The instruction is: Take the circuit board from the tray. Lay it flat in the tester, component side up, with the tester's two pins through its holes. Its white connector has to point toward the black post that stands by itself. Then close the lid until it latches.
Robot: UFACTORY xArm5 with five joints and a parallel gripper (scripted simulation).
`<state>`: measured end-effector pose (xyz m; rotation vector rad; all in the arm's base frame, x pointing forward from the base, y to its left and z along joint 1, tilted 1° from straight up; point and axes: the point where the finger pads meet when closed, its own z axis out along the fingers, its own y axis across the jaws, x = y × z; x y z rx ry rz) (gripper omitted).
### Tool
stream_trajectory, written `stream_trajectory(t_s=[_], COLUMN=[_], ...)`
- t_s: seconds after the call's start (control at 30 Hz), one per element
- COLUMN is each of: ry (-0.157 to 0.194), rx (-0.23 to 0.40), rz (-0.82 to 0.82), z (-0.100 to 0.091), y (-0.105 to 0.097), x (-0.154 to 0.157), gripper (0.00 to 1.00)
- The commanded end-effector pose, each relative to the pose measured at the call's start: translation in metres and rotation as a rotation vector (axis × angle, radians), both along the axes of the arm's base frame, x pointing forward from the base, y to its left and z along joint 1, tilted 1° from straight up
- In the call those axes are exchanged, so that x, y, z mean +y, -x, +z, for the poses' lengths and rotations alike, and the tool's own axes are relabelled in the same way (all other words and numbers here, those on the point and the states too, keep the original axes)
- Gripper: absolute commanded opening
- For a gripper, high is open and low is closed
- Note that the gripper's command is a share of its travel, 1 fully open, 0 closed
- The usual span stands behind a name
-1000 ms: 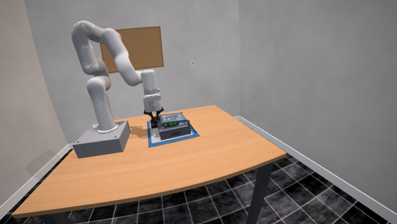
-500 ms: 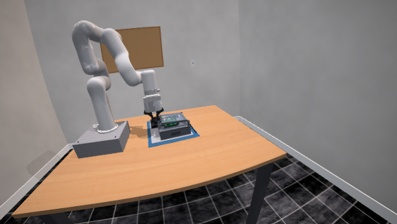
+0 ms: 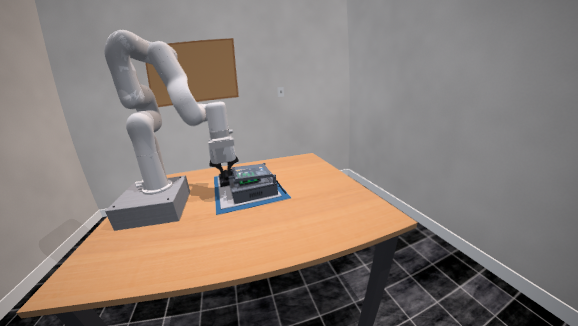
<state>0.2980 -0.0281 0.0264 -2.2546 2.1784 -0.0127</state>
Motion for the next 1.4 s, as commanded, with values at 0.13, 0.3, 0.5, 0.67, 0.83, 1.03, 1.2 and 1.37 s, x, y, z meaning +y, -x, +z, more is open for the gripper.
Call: stream_trajectory(t_s=[0.13,0.3,0.5,0.67,0.83,1.03,1.2,1.37], ry=[0.000,0.000,0.000,0.000,0.000,0.000,0.000,0.000], rx=[-0.002,-0.002,-0.002,-0.002,-0.002,-0.002,-0.002,-0.002], rz=[0.000,0.000,0.000,0.000,0.000,0.000,0.000,0.000], z=[0.0006,-0.0004,-0.0014,-0.0014,-0.0024,-0.0034,-0.0042,-0.0046], y=[-0.0009,-0.0009,-0.0010,-0.0010,-0.0010,-0.0010,-0.0010,-0.0010], x=[-0.0001,-0.0001,-0.0001,-0.0001,-0.0001,-0.0001,-0.0002,-0.0002], gripper=[0.00,0.00,0.00,0.00,0.00,0.00,0.00,0.00])
